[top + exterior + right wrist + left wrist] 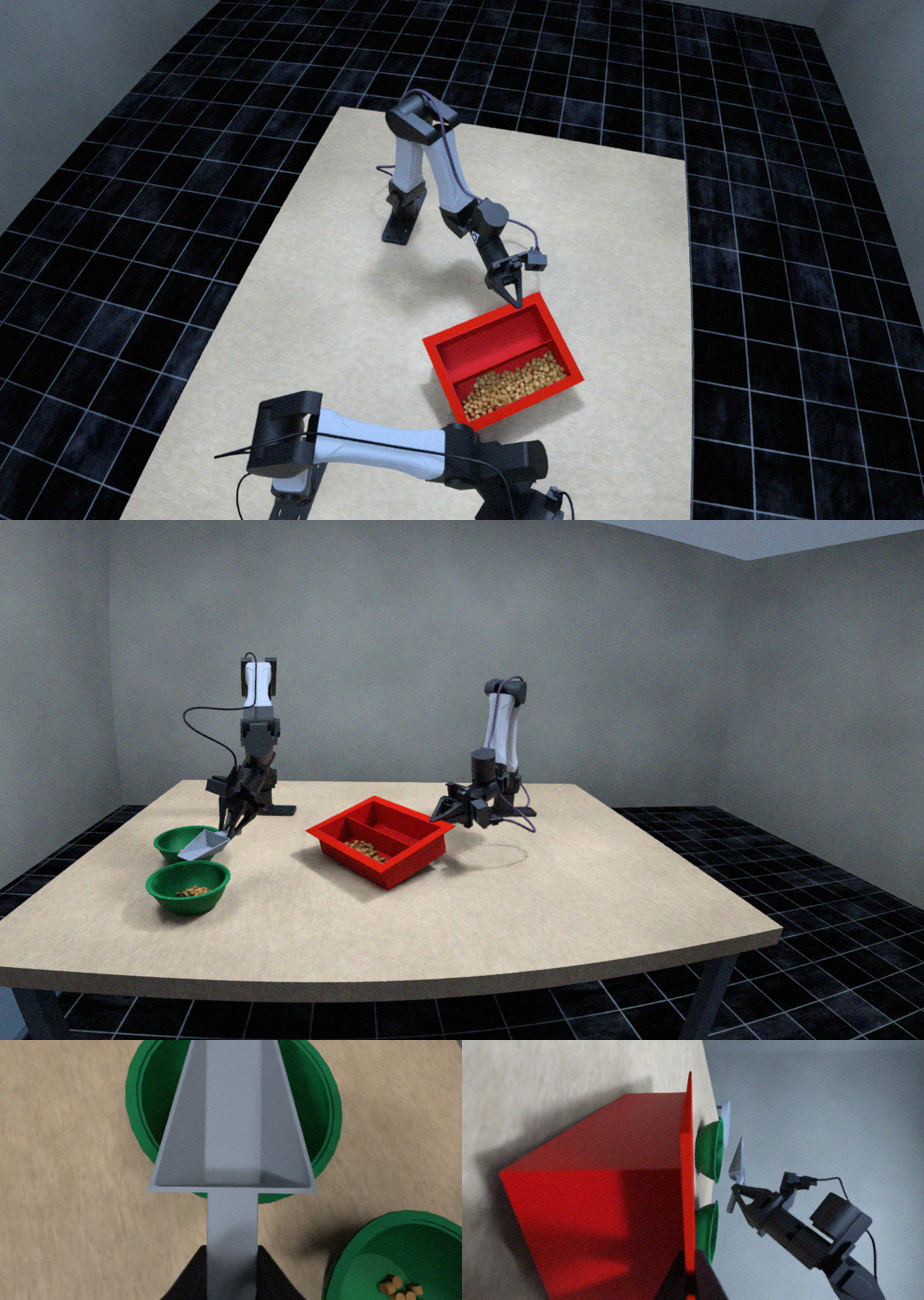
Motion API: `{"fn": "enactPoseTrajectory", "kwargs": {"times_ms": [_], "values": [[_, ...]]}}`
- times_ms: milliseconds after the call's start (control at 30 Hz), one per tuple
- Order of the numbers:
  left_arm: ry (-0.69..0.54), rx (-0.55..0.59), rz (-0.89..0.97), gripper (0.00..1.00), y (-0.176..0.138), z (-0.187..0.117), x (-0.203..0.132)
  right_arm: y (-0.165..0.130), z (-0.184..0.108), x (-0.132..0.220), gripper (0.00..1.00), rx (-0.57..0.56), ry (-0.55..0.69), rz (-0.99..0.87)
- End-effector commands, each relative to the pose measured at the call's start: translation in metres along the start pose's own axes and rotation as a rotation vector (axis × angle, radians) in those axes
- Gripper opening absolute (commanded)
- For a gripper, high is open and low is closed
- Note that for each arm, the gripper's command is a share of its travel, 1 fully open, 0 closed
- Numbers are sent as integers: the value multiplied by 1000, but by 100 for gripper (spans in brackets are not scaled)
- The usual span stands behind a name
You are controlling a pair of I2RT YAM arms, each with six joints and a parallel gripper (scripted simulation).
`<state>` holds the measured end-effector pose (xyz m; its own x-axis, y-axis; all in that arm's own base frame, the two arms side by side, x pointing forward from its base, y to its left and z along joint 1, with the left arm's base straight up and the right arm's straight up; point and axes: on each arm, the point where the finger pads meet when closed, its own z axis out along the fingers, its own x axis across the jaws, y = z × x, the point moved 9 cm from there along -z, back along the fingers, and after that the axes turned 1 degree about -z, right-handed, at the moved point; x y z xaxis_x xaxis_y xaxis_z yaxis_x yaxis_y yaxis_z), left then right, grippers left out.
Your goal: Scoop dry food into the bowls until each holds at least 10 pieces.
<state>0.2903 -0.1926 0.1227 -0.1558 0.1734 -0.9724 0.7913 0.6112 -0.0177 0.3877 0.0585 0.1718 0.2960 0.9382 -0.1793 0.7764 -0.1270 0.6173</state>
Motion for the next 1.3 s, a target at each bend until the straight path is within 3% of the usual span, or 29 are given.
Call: {"fn": "enactPoseTrajectory", "kwargs": {"times_ms": [0,333,367,900,933,1233,1267], "values": [[-16,-17,8,0,4,-1,2,12,-14,-2,0,-65,11,24],[-29,-9,12,0,3,-2,5,12,-14,-2,0,-65,11,24],[-26,-10,13,27,1,-3,5,12,-14,-2,0,-65,11,24],[-64,19,20,27,-4,-2,-7,12,-14,-2,0,-65,11,24],[-7,22,-4,27,-5,-2,13,12,-14,-2,0,-65,11,24],[-52,14,19,27,-2,-3,5,12,-14,-2,0,-65,11,24],[-19,16,5,27,-3,-3,17,12,-14,-2,0,-65,11,24]]}}
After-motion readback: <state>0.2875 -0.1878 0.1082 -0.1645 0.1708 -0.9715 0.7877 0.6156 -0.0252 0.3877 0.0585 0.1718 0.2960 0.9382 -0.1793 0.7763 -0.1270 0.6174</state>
